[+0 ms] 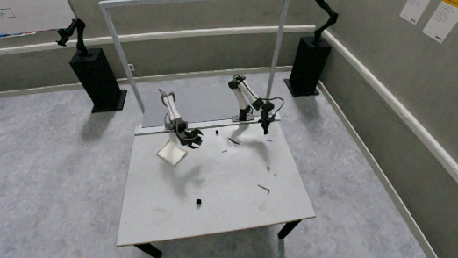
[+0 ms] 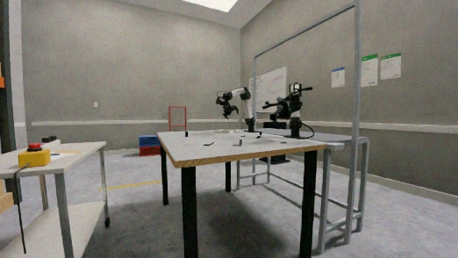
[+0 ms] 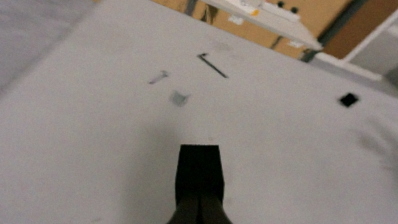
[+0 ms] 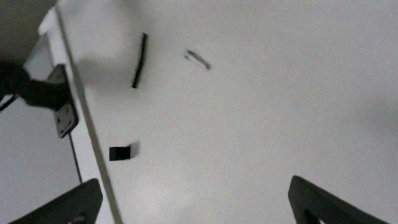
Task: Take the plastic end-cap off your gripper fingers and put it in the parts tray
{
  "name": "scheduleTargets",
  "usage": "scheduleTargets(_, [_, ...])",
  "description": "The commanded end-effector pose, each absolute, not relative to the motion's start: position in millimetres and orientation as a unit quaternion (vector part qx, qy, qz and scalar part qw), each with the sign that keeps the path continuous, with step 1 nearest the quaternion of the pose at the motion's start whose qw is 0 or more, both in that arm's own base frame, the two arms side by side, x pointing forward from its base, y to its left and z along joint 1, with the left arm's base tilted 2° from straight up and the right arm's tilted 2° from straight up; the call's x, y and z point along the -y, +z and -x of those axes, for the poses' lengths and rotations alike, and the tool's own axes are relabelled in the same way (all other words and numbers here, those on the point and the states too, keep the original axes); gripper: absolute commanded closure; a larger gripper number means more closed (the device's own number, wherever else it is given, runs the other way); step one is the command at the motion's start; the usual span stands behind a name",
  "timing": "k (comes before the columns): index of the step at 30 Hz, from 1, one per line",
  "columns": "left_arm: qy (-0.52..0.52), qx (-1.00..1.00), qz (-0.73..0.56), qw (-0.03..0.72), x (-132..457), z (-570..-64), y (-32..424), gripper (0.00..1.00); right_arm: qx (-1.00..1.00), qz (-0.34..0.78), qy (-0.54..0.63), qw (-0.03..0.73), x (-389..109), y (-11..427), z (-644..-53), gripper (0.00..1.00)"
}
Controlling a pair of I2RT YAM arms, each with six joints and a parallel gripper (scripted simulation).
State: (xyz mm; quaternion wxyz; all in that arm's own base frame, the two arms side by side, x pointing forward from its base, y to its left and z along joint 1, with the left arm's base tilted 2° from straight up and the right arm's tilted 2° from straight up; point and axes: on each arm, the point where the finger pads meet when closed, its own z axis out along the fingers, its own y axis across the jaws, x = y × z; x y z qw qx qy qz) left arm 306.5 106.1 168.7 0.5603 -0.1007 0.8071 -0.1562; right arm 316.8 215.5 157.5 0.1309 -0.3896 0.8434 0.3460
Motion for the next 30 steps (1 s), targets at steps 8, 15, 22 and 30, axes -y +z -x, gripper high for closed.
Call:
scheduleTargets(8, [-0.319, -0.766, 0.12, 0.545, -44.9, -347.6, 198.0, 1.0, -0.637, 0.582, 0.436, 0.255, -285.7, 182.1, -329.4, 0.0])
scheduleTargets(15, [-0.478, -0.75, 0.137, 0.436, 39.5, -359.5, 195.8, 1.0, -0.499, 0.649, 0.473, 0.325, -320.4, 186.0, -325.1, 0.0])
scheduleTargets(22, [-0.564, -0.743, 0.138, 0.333, 104.5, -354.2, 190.9, 1.0, -0.446, 0.667, 0.485, 0.349, -335.3, 183.5, -323.1, 0.0])
scheduleTargets(30, [-0.628, -0.739, 0.135, 0.203, 176.5, -336.0, 183.7, 1.0, -0.454, 0.664, 0.492, 0.333, -339.3, 171.1, -322.6, 0.0])
